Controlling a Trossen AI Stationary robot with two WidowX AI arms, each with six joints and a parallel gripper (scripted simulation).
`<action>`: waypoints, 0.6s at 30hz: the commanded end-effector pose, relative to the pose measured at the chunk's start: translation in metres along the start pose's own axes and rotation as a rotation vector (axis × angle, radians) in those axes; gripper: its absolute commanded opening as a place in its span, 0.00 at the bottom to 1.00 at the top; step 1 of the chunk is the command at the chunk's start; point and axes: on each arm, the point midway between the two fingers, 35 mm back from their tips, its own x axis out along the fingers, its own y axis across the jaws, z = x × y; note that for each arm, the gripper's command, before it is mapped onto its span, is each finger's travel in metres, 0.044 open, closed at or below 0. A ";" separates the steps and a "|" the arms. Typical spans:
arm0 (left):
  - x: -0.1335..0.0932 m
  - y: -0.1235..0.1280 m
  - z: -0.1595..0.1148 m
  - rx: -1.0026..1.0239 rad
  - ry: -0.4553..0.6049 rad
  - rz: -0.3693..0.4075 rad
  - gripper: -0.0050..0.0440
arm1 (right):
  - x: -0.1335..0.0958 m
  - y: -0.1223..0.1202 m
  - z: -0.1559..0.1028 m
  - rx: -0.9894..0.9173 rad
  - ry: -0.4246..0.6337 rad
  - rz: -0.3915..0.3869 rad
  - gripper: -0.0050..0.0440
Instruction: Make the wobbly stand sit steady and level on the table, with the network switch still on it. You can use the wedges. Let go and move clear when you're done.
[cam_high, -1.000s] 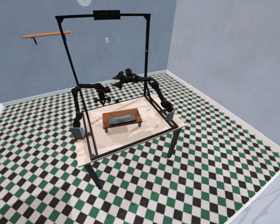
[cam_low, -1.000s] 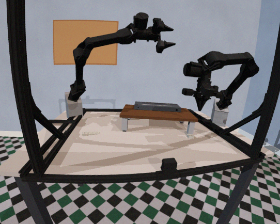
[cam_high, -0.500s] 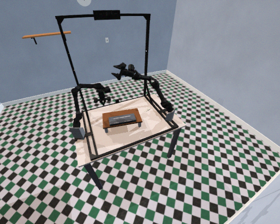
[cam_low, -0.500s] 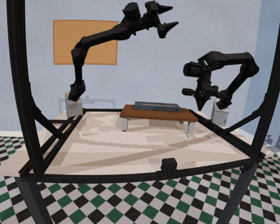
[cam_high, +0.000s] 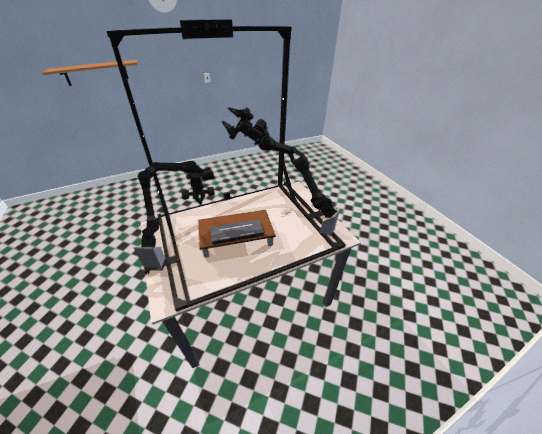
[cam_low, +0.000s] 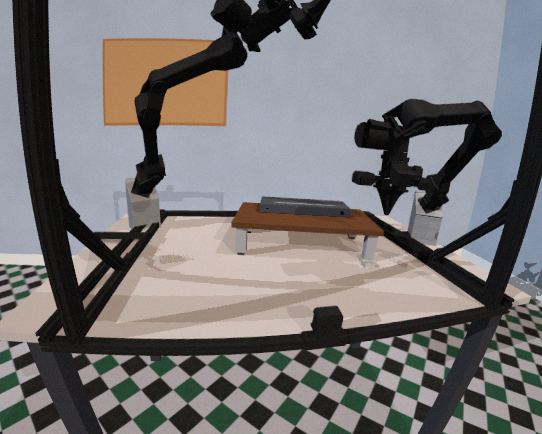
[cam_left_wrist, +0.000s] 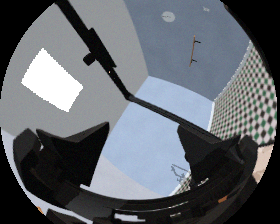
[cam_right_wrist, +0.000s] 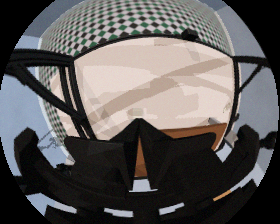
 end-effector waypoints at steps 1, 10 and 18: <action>0.002 0.013 0.056 -0.018 -0.167 0.060 1.00 | 0.000 0.000 0.000 0.000 0.000 0.000 0.10; -0.005 0.025 0.105 -0.047 -0.334 0.117 1.00 | 0.000 0.000 0.000 0.000 0.000 0.000 0.10; -0.012 0.020 0.131 -0.327 -0.431 0.105 1.00 | 0.000 0.000 0.000 0.000 0.000 0.000 0.10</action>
